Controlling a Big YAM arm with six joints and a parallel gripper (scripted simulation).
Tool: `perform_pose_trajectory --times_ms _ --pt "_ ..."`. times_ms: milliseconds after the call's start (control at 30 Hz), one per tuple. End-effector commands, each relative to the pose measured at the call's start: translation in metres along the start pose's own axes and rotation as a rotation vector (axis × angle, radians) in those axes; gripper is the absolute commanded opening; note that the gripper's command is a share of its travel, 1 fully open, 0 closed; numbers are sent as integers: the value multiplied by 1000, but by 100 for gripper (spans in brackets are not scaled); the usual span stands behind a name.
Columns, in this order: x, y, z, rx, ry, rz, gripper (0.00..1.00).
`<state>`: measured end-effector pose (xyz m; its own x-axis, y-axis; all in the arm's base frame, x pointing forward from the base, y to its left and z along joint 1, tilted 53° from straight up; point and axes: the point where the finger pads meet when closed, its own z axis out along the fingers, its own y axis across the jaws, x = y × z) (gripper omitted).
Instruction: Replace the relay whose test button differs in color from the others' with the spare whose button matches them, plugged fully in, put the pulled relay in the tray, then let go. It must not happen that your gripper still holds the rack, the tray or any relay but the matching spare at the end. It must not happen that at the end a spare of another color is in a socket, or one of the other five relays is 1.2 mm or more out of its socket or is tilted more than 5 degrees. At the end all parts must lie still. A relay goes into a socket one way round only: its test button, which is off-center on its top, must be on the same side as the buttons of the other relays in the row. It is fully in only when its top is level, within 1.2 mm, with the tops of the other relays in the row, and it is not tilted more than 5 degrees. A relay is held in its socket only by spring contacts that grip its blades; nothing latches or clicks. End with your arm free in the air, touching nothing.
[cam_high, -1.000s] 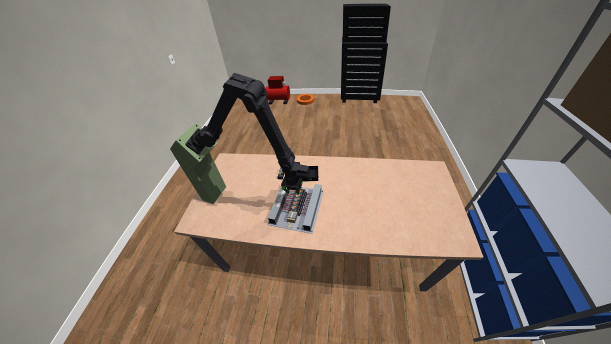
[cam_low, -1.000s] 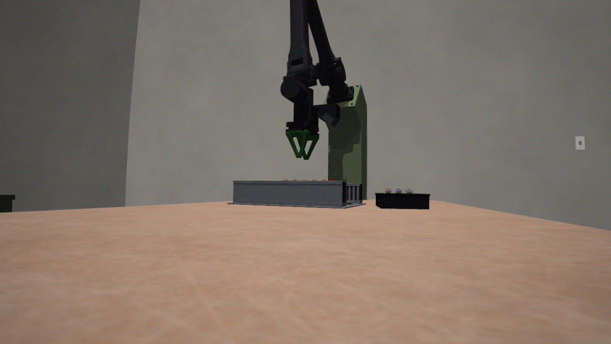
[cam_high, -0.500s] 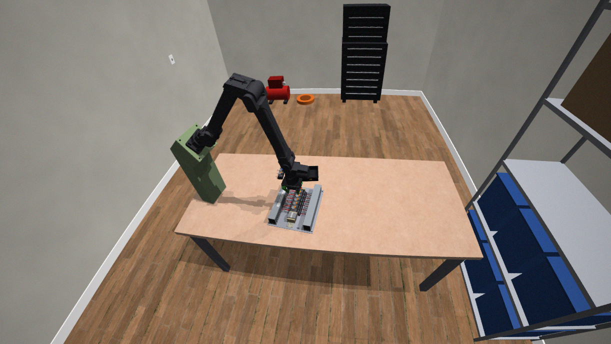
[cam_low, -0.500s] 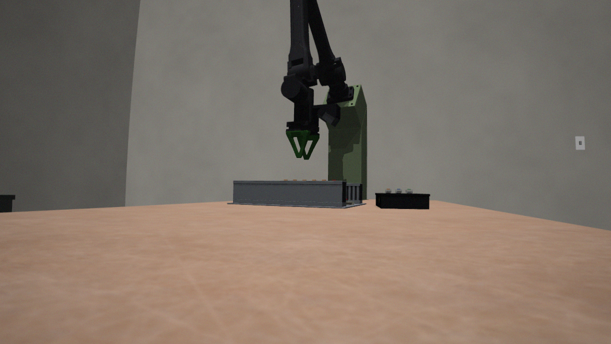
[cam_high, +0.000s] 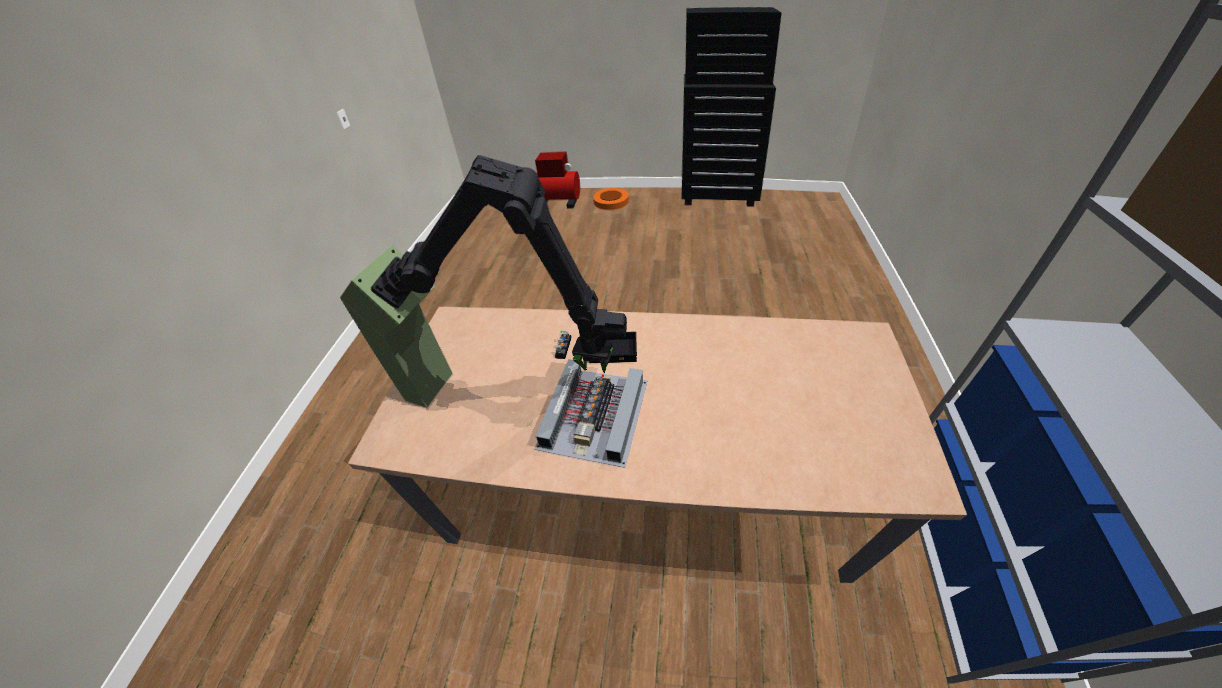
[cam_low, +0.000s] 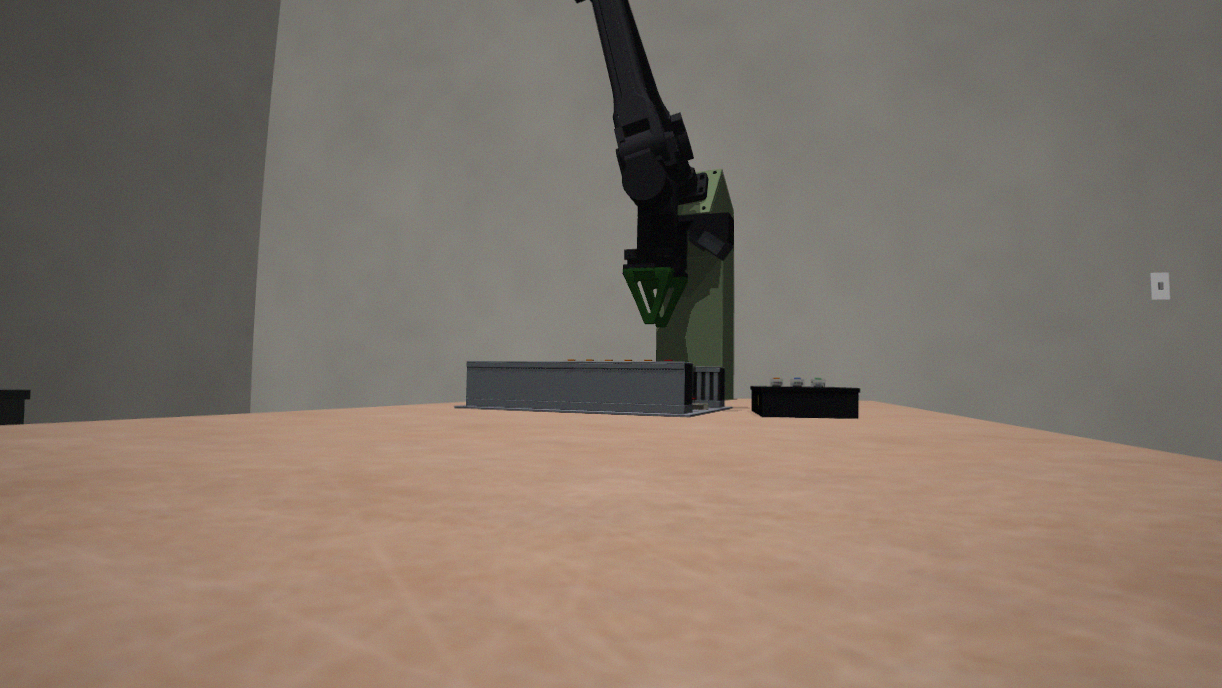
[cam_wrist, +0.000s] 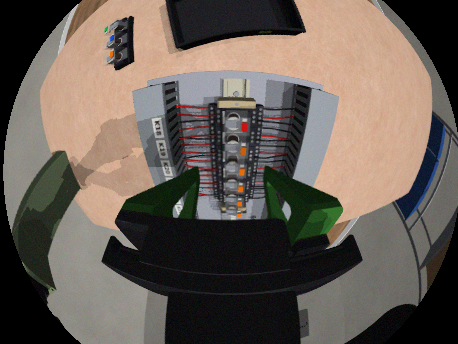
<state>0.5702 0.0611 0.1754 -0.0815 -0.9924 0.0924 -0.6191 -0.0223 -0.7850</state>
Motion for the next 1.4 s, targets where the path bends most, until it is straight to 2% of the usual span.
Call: perform_pose_trajectory --times_ms 0,133,700,1367 --pt "-27 -10 -1 20 -24 19 59" --pt "-33 -14 -4 27 -25 22 59" --pt "-17 -19 -9 38 -9 31 59" --pt "-21 -19 -11 39 -17 24 59"
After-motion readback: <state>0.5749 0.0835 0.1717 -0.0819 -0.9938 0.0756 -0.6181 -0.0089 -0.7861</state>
